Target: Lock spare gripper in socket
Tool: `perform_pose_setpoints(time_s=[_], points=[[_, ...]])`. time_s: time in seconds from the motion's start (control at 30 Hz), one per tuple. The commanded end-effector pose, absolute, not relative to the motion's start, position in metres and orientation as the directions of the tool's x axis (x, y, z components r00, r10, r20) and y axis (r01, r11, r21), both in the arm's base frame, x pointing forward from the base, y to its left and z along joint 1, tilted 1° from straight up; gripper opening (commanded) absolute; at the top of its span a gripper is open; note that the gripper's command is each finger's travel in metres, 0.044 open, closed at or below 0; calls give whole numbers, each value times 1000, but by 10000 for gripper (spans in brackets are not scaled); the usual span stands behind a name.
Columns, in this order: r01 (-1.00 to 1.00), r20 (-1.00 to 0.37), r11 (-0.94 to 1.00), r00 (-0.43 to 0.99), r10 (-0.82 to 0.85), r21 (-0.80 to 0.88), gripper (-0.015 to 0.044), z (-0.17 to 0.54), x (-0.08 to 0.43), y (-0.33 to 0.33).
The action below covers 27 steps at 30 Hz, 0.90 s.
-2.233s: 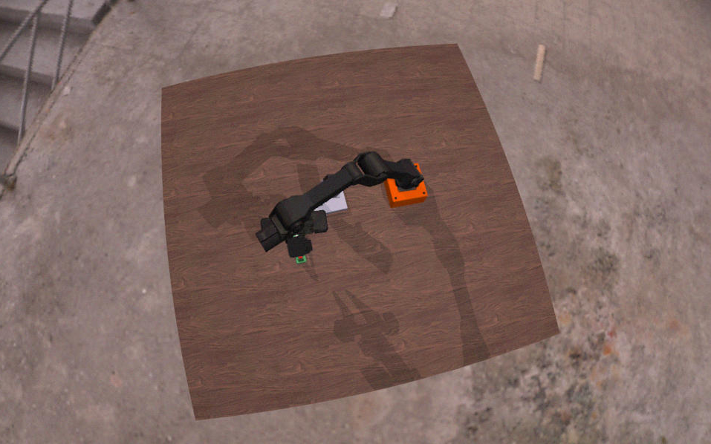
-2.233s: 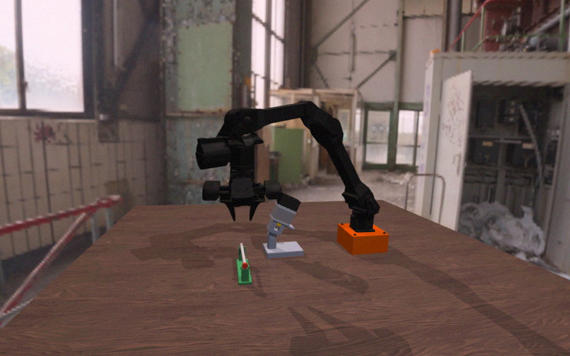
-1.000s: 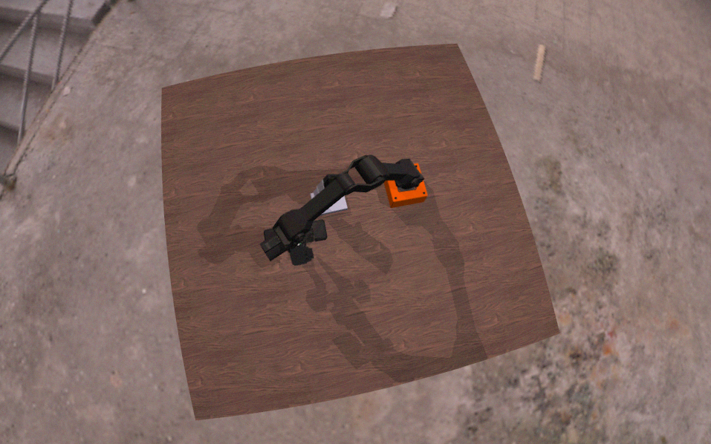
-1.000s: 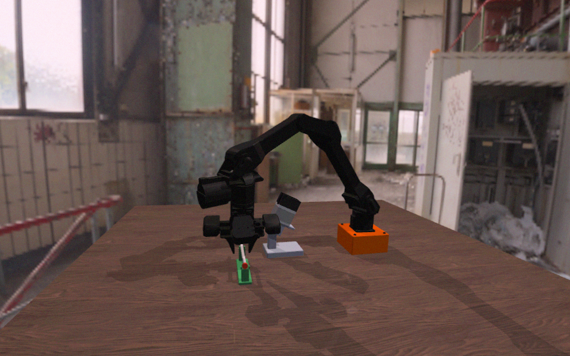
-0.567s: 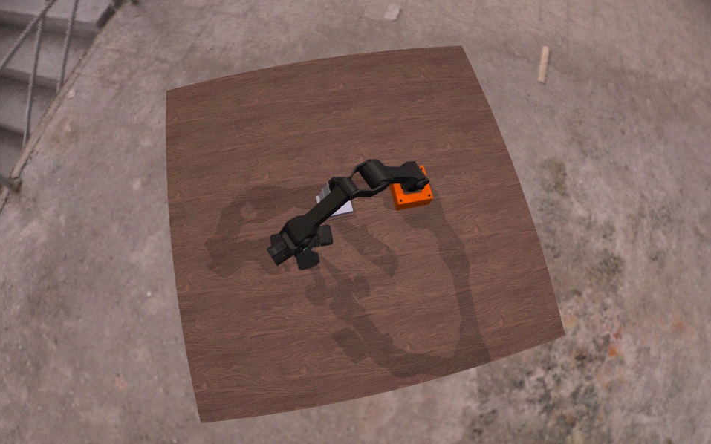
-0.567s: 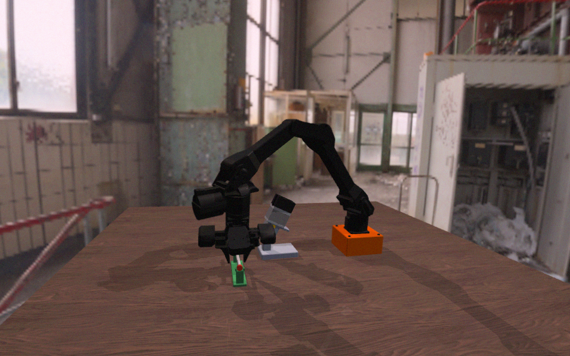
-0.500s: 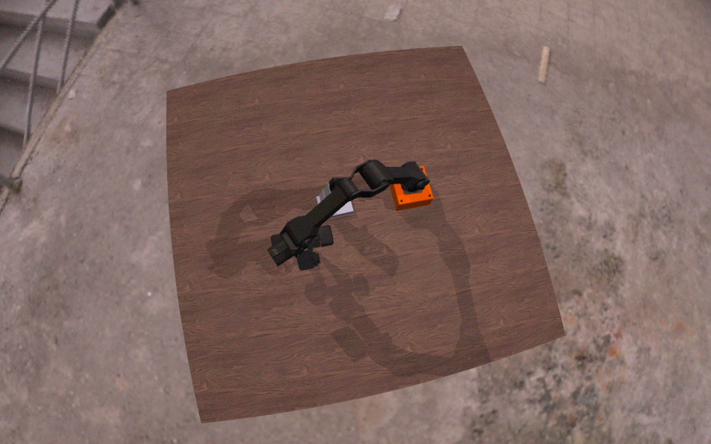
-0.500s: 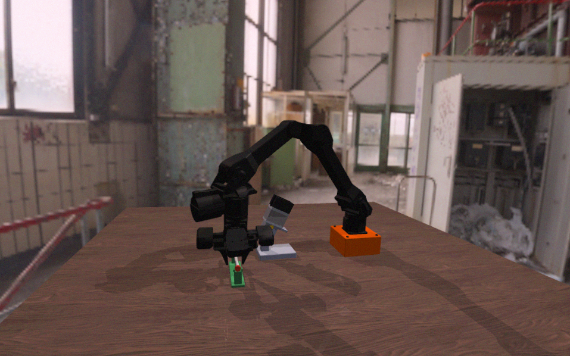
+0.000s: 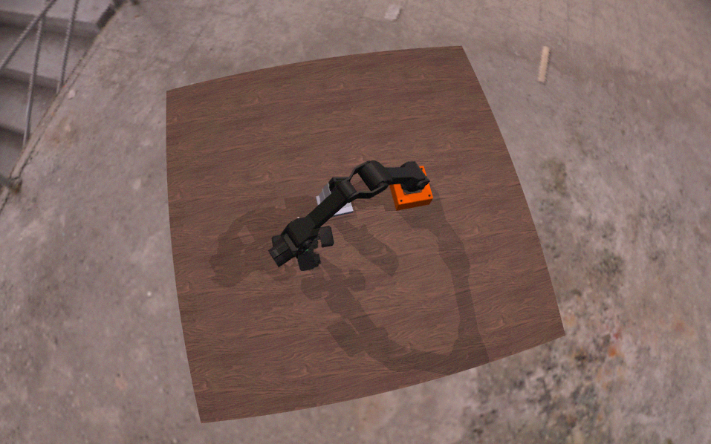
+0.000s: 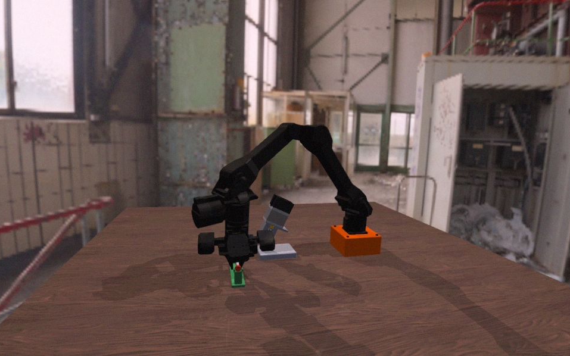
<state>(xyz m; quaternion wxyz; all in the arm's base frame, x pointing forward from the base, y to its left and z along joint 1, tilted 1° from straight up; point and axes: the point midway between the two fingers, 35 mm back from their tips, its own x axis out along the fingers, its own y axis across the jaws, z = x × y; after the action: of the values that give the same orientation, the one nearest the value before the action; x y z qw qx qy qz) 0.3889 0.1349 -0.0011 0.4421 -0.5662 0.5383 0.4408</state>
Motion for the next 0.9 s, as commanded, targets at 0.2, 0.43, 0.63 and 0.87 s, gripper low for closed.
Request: perform_pose_setpoints(time_s=[0.2, 0.43, 0.63, 0.87], points=[[-999, -974, -25, 34, -222, -29, 0, -1, 389, 135], [-999, -974, -25, 34, -222, -30, 0, 7, 390, 135], [-999, -974, -25, 34, -222, -30, 0, 28, 390, 134], [-999, -974, -25, 34, -222, -30, 0, 53, 389, 133]])
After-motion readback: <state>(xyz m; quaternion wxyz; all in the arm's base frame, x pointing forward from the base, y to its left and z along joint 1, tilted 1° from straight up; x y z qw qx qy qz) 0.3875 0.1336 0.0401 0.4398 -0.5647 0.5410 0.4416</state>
